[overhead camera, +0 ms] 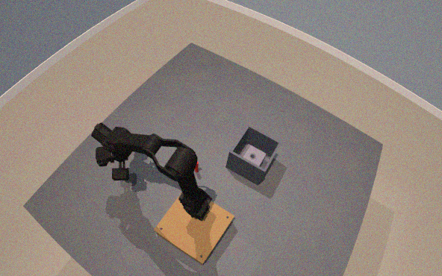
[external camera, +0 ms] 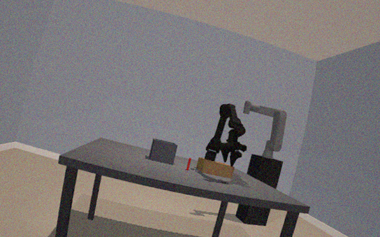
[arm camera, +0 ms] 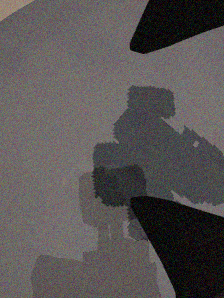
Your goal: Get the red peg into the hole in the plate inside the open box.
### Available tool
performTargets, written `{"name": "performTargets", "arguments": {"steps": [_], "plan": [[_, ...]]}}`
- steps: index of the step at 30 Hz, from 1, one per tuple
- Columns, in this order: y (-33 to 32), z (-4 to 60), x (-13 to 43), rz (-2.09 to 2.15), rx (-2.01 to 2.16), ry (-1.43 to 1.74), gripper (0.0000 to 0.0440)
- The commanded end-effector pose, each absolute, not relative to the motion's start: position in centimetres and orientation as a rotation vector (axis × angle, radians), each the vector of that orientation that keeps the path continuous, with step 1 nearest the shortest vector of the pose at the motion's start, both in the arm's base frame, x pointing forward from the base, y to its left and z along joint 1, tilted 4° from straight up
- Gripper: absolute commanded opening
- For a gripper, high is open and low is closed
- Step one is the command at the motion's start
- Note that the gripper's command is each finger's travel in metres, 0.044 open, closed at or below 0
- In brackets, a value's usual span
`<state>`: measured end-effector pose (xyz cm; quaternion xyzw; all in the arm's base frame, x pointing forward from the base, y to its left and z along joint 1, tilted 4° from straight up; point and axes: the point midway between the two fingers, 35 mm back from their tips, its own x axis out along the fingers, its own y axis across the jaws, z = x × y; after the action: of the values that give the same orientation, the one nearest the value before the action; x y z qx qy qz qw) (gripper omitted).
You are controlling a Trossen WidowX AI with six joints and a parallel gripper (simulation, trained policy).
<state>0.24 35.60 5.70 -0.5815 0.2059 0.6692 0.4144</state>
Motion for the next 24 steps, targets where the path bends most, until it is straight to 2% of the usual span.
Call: {"name": "performTargets", "arguments": {"steps": [1, 5, 24], "plan": [[35.5, 5.7, 0.6, 1.655, -1.451, 0.547, 0.0412], [34.9, 5.5, 1.9, 1.55, -1.394, 0.656, 0.044], [32.0, 5.8, 8.2, 1.036, -1.027, 1.044, 0.0438]]}}
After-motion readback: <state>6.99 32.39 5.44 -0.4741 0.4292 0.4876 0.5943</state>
